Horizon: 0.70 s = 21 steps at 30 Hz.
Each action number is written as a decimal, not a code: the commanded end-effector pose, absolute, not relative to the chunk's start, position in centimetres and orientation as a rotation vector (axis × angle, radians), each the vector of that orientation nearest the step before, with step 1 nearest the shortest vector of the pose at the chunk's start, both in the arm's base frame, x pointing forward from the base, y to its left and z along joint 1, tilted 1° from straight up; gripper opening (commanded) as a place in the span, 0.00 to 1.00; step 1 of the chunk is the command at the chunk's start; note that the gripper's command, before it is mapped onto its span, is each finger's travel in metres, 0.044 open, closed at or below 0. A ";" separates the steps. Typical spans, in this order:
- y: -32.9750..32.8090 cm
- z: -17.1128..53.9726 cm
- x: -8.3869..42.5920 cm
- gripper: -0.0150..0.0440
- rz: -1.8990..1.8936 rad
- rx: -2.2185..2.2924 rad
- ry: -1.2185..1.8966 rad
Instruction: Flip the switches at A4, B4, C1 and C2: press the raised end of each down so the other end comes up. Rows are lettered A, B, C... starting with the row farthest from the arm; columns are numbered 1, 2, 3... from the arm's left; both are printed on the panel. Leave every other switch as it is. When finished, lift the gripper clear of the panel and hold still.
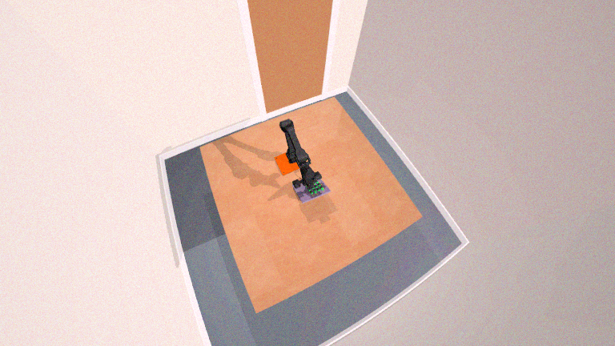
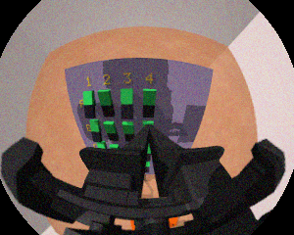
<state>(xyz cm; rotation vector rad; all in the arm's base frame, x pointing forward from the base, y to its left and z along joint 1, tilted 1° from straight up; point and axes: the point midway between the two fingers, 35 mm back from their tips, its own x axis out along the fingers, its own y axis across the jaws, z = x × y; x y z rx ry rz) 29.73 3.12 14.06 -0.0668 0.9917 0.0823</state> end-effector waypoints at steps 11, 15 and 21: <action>2.9 18.4 26.7 0.25 0.084 -0.066 0.974; 2.9 19.2 26.0 0.25 0.087 -0.066 0.970; 4.8 18.3 24.9 0.25 0.088 -0.062 0.983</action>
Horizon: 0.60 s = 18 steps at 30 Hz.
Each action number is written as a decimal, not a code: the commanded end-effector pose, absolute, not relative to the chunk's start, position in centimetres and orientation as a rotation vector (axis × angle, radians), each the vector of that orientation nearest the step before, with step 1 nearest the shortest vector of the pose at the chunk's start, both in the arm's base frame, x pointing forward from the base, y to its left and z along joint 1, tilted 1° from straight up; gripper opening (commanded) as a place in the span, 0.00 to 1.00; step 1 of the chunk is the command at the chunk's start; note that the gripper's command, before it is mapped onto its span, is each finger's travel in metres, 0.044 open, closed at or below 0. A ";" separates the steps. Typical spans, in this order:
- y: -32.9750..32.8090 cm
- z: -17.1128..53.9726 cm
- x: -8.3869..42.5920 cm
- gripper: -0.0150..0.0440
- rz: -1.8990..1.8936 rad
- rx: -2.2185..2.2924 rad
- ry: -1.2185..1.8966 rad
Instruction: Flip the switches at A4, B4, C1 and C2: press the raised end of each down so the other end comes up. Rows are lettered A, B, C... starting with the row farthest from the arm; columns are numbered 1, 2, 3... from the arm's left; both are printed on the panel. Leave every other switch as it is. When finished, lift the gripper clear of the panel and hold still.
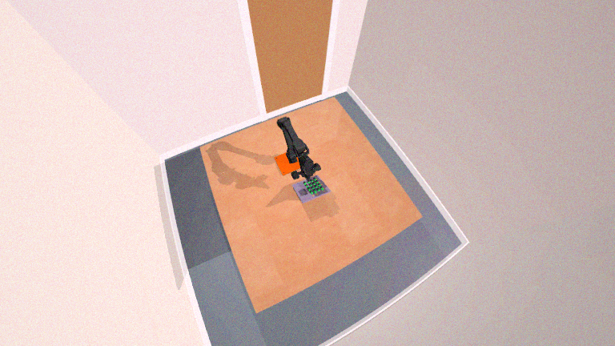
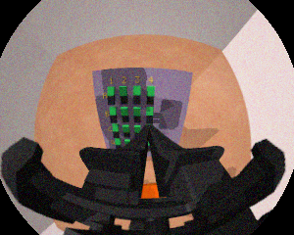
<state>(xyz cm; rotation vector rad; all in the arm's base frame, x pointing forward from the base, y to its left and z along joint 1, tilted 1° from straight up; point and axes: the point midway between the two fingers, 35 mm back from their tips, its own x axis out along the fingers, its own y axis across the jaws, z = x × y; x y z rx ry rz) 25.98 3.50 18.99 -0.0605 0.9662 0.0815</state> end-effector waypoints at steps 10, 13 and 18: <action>9.9 15.7 20.4 0.25 0.091 -0.058 0.975; 10.0 15.6 20.5 0.25 0.091 -0.058 0.974; 10.1 12.8 22.3 0.25 0.092 -0.057 0.948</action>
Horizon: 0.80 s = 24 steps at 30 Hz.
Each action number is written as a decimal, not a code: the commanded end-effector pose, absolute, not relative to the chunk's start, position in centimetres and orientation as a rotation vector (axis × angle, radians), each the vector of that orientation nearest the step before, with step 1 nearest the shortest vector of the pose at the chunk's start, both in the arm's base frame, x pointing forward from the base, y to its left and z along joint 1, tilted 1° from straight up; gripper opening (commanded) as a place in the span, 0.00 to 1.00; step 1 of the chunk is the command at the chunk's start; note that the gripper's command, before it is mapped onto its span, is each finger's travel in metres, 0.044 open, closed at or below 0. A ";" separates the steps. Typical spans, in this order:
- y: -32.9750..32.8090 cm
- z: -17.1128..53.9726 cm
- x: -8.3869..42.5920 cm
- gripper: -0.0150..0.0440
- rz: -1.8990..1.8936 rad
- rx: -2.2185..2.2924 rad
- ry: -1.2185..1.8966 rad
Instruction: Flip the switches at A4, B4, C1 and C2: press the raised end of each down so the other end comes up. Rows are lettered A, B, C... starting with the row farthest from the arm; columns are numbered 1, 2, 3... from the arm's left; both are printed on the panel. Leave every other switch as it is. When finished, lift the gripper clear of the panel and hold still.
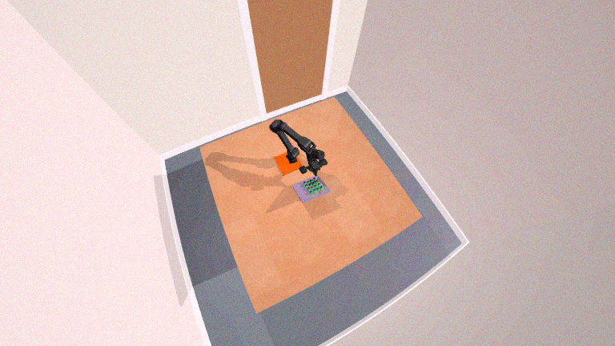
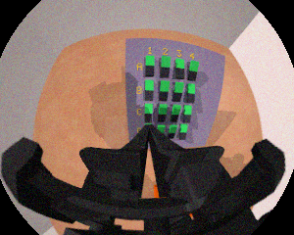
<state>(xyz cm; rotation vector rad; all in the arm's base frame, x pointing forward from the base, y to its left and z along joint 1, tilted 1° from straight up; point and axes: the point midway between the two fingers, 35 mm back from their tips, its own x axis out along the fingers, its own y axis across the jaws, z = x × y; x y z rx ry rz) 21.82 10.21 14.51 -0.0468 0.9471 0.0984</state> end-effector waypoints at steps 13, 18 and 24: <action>10.2 11.8 23.0 0.25 0.092 -0.057 0.947; 10.2 11.2 23.4 0.25 0.092 -0.057 0.947; 10.2 10.8 23.6 0.25 0.092 -0.057 0.947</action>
